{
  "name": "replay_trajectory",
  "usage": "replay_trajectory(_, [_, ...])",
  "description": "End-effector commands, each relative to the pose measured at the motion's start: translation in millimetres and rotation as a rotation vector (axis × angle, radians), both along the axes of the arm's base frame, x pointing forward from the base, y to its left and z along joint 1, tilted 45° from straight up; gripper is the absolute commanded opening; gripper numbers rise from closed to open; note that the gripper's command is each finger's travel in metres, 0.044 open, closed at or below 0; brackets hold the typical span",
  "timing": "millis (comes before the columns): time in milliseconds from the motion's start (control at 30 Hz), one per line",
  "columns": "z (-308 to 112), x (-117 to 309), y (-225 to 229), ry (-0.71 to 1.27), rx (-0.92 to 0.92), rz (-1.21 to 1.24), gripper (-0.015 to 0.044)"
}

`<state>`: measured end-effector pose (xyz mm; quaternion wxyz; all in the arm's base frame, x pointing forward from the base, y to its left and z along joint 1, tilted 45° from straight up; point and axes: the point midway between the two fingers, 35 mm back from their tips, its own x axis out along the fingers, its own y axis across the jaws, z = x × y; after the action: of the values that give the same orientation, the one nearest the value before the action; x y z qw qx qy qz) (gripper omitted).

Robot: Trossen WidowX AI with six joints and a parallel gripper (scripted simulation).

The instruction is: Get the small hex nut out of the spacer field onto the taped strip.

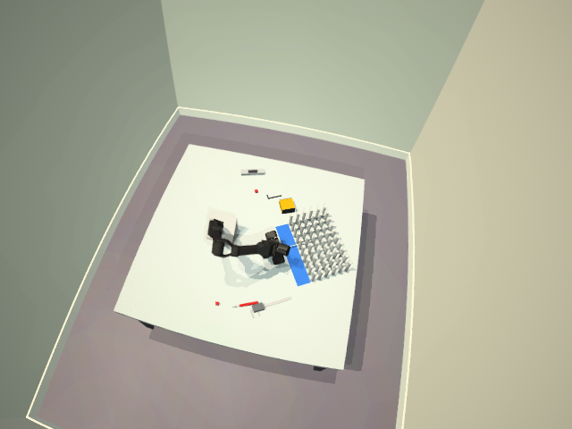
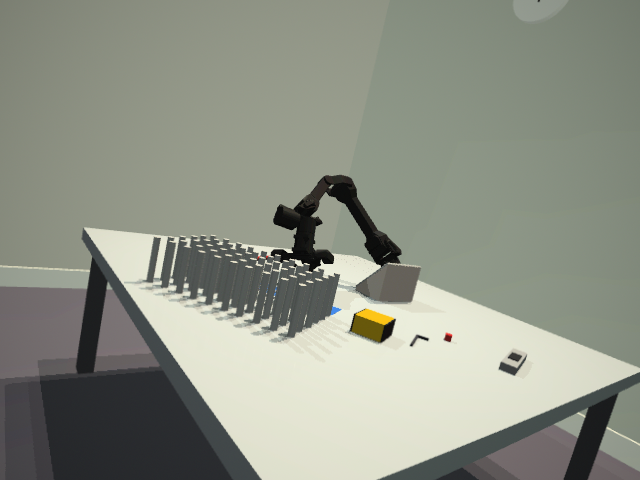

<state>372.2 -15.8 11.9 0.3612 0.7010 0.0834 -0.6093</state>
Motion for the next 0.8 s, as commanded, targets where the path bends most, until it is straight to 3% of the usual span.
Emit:
replay_trajectory(0, [2.2,-4.2,-2.1,-0.001,-0.002,0.002,0.0])
replay_trajectory(767, [7.7,-16.8,-8.5,0.0,-0.003,0.002,0.0])
